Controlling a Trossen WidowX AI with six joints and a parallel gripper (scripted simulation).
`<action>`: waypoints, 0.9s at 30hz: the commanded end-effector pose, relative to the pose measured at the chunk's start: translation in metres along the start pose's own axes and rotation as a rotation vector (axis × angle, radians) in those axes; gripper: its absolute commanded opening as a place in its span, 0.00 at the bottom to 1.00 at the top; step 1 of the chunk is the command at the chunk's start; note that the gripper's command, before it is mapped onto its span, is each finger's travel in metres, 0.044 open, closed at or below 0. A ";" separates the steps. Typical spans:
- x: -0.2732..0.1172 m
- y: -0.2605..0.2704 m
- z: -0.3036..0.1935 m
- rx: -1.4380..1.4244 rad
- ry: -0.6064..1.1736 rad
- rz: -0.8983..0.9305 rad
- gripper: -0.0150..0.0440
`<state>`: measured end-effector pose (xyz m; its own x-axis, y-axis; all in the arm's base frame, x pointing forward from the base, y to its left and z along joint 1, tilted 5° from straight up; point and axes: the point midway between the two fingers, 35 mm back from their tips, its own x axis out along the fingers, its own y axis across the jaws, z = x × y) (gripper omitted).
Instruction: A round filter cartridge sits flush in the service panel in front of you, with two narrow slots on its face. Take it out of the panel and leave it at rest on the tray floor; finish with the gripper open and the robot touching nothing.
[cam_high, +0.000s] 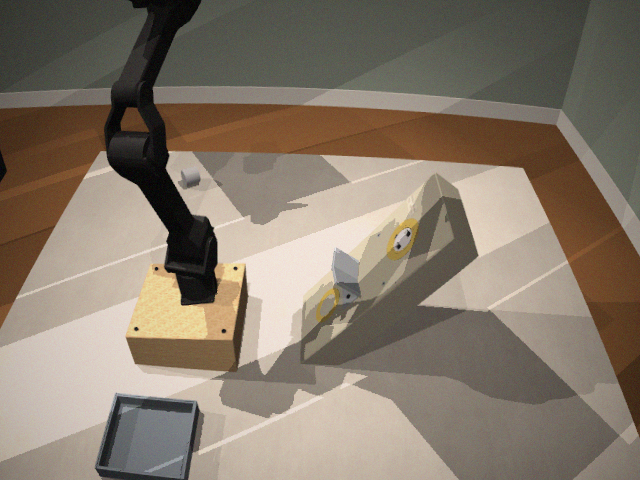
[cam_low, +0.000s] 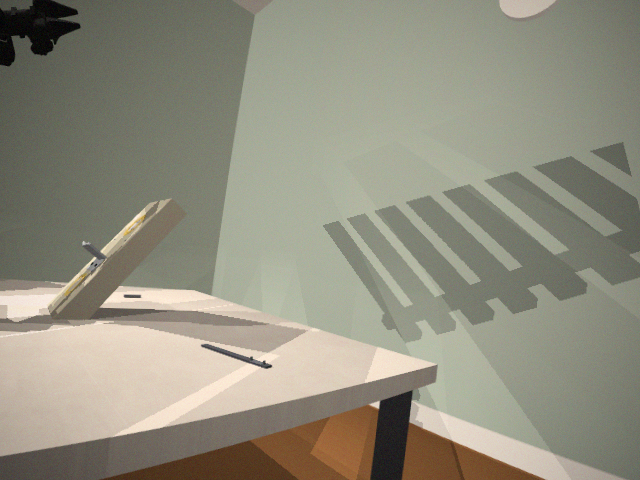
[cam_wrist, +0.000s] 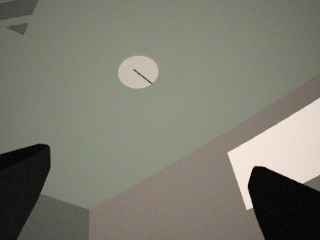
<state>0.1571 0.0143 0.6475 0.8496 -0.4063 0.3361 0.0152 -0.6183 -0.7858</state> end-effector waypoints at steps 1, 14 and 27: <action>0.000 -0.001 0.000 -0.025 0.005 -0.003 0.89; 0.023 -0.016 0.069 -1.906 0.320 -0.059 0.43; 0.061 0.056 0.172 -3.506 0.505 -0.199 0.43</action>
<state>0.2629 0.0740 0.5895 0.8150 -0.2038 0.5424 -0.3958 0.4879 0.7780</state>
